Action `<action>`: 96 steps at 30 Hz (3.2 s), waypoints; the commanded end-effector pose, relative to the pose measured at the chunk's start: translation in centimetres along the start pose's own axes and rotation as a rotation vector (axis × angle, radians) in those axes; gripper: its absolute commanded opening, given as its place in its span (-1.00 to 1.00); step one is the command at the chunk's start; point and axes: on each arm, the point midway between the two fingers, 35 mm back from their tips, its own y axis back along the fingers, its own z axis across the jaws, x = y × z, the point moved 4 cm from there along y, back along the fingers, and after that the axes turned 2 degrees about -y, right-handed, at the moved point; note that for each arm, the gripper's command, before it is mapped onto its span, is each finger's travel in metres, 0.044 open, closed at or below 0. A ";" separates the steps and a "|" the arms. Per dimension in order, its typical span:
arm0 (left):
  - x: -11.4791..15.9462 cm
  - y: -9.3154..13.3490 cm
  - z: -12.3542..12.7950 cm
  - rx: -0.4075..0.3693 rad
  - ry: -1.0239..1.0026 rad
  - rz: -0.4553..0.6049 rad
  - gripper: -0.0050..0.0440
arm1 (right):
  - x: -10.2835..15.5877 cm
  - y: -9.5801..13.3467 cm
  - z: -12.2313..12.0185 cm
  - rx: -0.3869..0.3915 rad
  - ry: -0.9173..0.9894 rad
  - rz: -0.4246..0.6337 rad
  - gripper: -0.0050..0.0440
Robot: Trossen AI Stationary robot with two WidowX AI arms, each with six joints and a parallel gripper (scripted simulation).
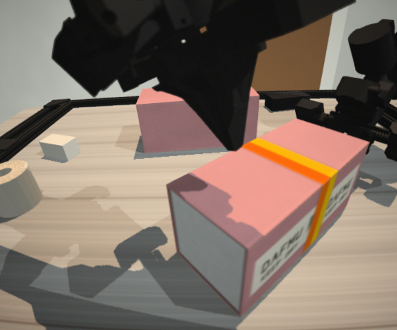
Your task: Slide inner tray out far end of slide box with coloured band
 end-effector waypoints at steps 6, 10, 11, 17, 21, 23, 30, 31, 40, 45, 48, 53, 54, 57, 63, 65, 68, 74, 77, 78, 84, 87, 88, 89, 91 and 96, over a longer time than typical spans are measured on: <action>-0.2 -1.1 -0.3 0.013 -0.007 -0.005 -0.80 | 0.0 0.0 0.0 0.000 0.006 -0.002 -0.80; -0.3 -1.5 -0.4 0.014 -0.008 -0.005 -0.80 | 0.0 0.0 0.0 0.000 0.006 -0.002 -0.80; -0.3 -1.6 -0.4 0.015 -0.008 -0.006 -0.80 | 0.0 0.0 0.0 0.000 0.006 -0.002 -0.80; -0.4 -2.2 -0.6 0.016 -0.010 -0.006 -0.80 | 0.0 0.0 0.0 0.000 0.006 -0.002 -0.80; -0.5 -2.4 -0.7 0.016 -0.010 -0.006 -0.80 | 0.0 0.0 0.0 0.000 0.006 -0.002 -0.80; -0.5 -2.5 -0.7 0.016 -0.010 -0.006 -0.80 | 0.0 0.0 0.0 0.000 0.006 -0.002 -0.80; -0.6 -3.1 -0.9 0.017 -0.010 -0.006 -0.80 | 0.0 0.0 0.0 0.000 0.006 -0.002 -0.80; -0.6 -3.1 -0.9 0.017 -0.010 -0.006 -0.80 | 0.0 0.0 0.0 0.000 0.006 -0.002 -0.80; -0.7 -3.3 -1.0 0.017 -0.010 -0.006 -0.80 | 0.0 0.0 0.0 0.000 0.006 -0.002 -0.80; -0.7 -3.4 -1.0 0.017 -0.010 -0.006 -0.80 | 0.0 0.0 0.0 0.000 0.006 -0.002 -0.80; -0.7 -3.5 -1.0 0.017 -0.010 -0.006 -0.80 | 0.0 0.0 0.0 0.000 0.006 -0.002 -0.80; -0.7 -3.6 -1.1 0.017 -0.010 -0.006 -0.80 | 0.0 0.0 0.0 0.000 0.006 -0.002 -0.80; -0.7 -3.7 -1.1 0.017 -0.010 -0.006 -0.80 | 0.0 0.0 0.0 0.000 0.006 -0.002 -0.80; -0.7 -3.7 -1.1 0.017 -0.010 -0.006 -0.80 | 0.0 0.0 0.0 0.000 0.006 -0.002 -0.80; -0.8 -3.9 -1.2 0.017 -0.010 -0.006 -0.80 | 0.0 0.0 0.0 0.000 0.006 -0.002 -0.80; -0.8 -4.0 -1.2 0.017 -0.010 -0.006 -0.80 | 0.0 0.0 0.0 0.000 0.006 -0.002 -0.80; -0.8 -4.0 -1.2 0.017 -0.010 -0.006 -0.80 | 0.0 0.0 0.0 0.000 0.006 -0.002 -0.80; -0.8 -4.2 -1.3 0.017 -0.010 -0.006 -0.80 | 0.0 0.0 0.0 0.000 0.006 -0.002 -0.80; -0.9 -4.3 -1.3 0.017 -0.010 -0.006 -0.80 | 0.0 0.0 0.0 0.000 0.006 -0.002 -0.80; -0.9 -4.3 -1.3 0.017 -0.010 -0.006 -0.80 | 0.0 0.0 0.0 0.000 0.006 -0.002 -0.80; -0.9 -4.4 -1.3 0.017 -0.010 -0.006 -0.80 | 0.0 0.0 0.0 0.000 0.006 -0.002 -0.80; -0.9 -4.4 -1.3 0.017 -0.010 -0.006 -0.80 | 0.0 0.0 0.0 0.000 0.006 -0.002 -0.80; -0.9 -4.5 -1.4 0.017 -0.010 -0.006 -0.80 | 0.0 0.0 0.0 0.000 0.006 -0.002 -0.80; -0.9 -4.5 -1.4 0.017 -0.010 -0.006 -0.80 | 0.0 0.0 0.0 0.000 0.006 -0.002 -0.80; -0.9 -4.5 -1.4 0.017 -0.010 -0.006 -0.80 | 0.0 0.0 0.0 0.000 0.006 -0.002 -0.80; -0.9 -4.5 -1.4 0.017 -0.010 -0.006 -0.80 | -0.2 -0.3 0.0 0.000 0.006 -0.002 -0.80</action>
